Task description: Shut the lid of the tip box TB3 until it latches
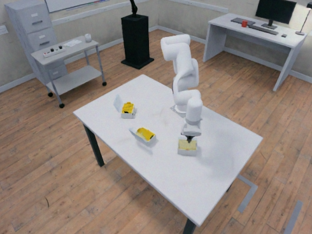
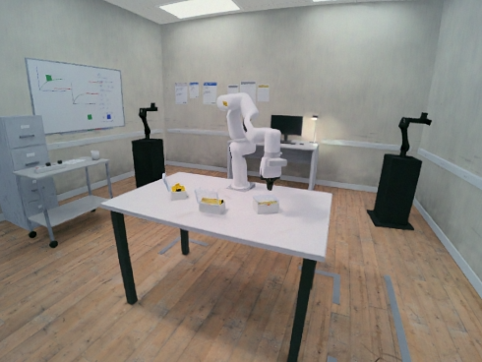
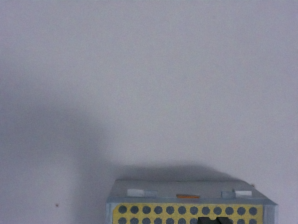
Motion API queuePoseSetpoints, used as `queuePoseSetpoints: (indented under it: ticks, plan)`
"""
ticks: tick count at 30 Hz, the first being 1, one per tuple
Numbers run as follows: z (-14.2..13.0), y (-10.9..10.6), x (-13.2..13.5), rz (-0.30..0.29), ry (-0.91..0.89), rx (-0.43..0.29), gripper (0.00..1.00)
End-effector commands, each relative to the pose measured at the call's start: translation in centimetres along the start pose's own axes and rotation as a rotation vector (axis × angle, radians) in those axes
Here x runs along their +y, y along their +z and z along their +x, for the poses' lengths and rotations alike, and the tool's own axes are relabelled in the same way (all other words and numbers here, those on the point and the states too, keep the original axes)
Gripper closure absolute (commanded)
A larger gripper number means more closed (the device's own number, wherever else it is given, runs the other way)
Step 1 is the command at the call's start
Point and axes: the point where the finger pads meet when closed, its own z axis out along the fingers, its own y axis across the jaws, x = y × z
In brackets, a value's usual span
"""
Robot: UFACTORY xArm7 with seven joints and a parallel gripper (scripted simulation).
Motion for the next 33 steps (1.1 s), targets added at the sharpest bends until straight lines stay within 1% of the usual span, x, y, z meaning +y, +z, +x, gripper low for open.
queuePoseSetpoints:
  ticks: [1,5,20,22,33]
  plan:
    - [0.2,-0.2,0.0,0.001,0.000,0.005,1.00]
    - [0.2,-0.2,0.0,0.001,0.000,0.005,1.00]
    - [0.2,-3.2,0.0,0.001,0.000,0.006,1.00]
    - [0.2,-3.2,0.0,0.001,0.000,0.006,1.00]
    - [0.1,-5.4,0.0,0.001,0.000,0.006,1.00]
